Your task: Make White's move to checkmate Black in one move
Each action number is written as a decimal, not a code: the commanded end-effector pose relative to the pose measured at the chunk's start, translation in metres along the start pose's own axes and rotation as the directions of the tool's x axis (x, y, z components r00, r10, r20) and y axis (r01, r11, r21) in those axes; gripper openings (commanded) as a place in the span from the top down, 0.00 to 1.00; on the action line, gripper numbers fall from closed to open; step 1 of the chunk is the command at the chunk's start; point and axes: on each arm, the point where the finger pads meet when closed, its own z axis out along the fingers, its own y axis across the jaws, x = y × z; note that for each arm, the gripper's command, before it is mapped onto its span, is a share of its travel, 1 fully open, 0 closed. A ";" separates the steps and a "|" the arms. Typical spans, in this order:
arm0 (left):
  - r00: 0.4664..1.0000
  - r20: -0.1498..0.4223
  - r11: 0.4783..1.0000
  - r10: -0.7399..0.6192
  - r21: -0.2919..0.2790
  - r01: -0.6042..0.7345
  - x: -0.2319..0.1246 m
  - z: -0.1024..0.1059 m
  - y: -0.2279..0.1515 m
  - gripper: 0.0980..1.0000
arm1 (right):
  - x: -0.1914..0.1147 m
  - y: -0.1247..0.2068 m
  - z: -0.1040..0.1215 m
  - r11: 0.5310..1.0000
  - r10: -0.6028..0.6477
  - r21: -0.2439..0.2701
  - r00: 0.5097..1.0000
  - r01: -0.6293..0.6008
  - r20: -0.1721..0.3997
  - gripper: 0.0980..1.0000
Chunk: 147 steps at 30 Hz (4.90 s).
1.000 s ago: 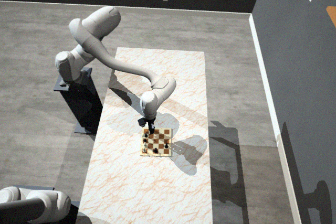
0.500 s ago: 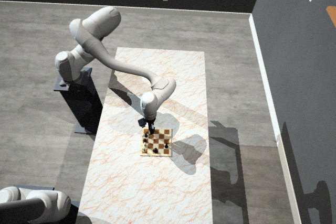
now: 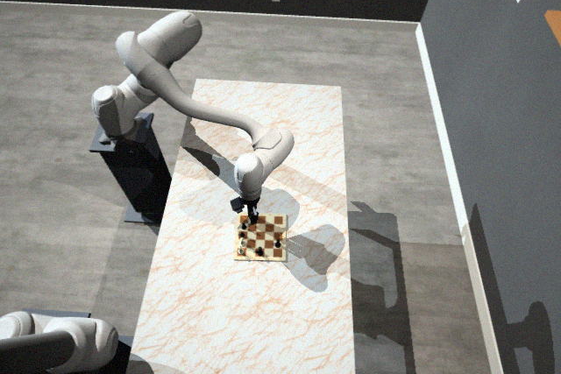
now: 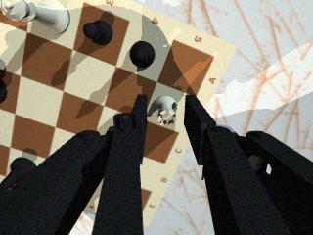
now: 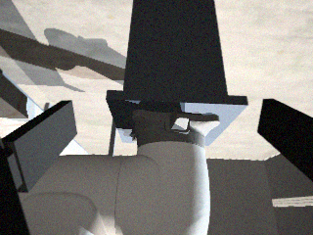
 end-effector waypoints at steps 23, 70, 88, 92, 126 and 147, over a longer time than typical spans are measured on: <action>1.000 0.001 1.000 0.000 0.001 0.000 0.000 -0.001 0.000 1.00 | 0.000 0.000 0.000 1.000 0.000 0.000 1.000 0.000 -0.001 0.00; 1.000 0.001 1.000 0.000 0.001 0.000 0.000 -0.100 0.000 1.00 | 0.000 0.000 0.000 1.000 0.000 0.000 1.000 0.000 -0.001 0.00; 0.980 0.002 0.980 0.197 0.001 -0.197 0.024 -0.103 -0.079 1.00 | 0.000 0.000 0.000 1.000 0.000 0.000 1.000 0.000 -0.001 0.00; 0.958 0.002 0.958 0.288 0.001 -0.288 0.039 -0.102 -0.114 1.00 | 0.000 0.000 0.000 1.000 0.000 0.000 1.000 0.000 -0.001 0.00; 0.936 0.002 0.936 0.352 0.001 -0.352 0.051 -0.060 -0.139 1.00 | 0.000 0.000 0.000 1.000 0.000 0.000 1.000 0.000 -0.001 0.00; 0.936 0.002 0.936 0.352 0.001 -0.352 0.051 -0.006 -0.140 1.00 | 0.000 0.000 0.000 1.000 0.000 0.000 1.000 0.000 -0.001 0.00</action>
